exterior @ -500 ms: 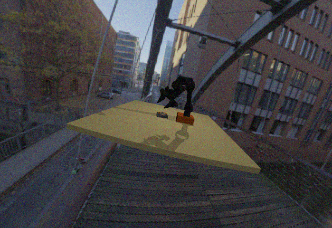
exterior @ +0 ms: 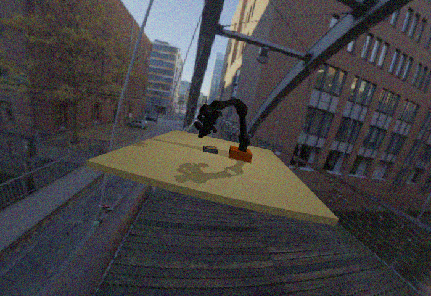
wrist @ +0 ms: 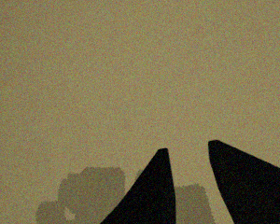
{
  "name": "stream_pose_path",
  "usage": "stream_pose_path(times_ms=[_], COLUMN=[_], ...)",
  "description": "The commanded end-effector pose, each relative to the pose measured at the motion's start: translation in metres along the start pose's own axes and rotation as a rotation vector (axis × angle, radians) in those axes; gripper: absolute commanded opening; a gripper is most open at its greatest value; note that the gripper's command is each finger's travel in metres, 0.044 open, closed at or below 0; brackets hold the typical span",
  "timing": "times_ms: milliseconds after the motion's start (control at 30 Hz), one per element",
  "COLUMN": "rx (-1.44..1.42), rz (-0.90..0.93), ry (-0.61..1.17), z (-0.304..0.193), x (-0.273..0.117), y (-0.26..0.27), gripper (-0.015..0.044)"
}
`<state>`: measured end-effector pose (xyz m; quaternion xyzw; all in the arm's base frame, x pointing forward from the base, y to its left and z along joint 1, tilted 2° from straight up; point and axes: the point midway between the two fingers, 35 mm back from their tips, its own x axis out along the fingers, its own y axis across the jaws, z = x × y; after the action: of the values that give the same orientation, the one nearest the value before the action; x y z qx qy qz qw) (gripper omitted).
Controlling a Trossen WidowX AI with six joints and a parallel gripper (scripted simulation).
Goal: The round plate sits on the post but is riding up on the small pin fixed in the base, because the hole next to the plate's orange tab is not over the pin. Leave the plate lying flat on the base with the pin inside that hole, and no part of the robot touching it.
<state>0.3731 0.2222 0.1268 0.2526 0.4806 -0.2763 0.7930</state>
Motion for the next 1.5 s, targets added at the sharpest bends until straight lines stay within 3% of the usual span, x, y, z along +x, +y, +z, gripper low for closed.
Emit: stream_pose_path(times_ms=[0, 433, 700, 1000, 1267, 1467], rx=[-0.152, -0.470, -0.605, -0.608, -0.609, -0.608], rz=[-0.073, -0.101, -0.025, -0.022, -0.022, -0.022], ry=[0.081, 0.322, 0.426, 0.429, 0.429, 0.429], z=[0.045, 0.117, 0.129, 0.126, 0.109, 0.106], x=[0.031, 0.085, 0.098, 0.099, 0.138, 0.141], y=[-0.043, -0.173, -0.240, -0.241, -0.247, -0.247], gripper=[0.0000, 0.0000, 0.0000, 0.0000, 0.0000, 0.0000])
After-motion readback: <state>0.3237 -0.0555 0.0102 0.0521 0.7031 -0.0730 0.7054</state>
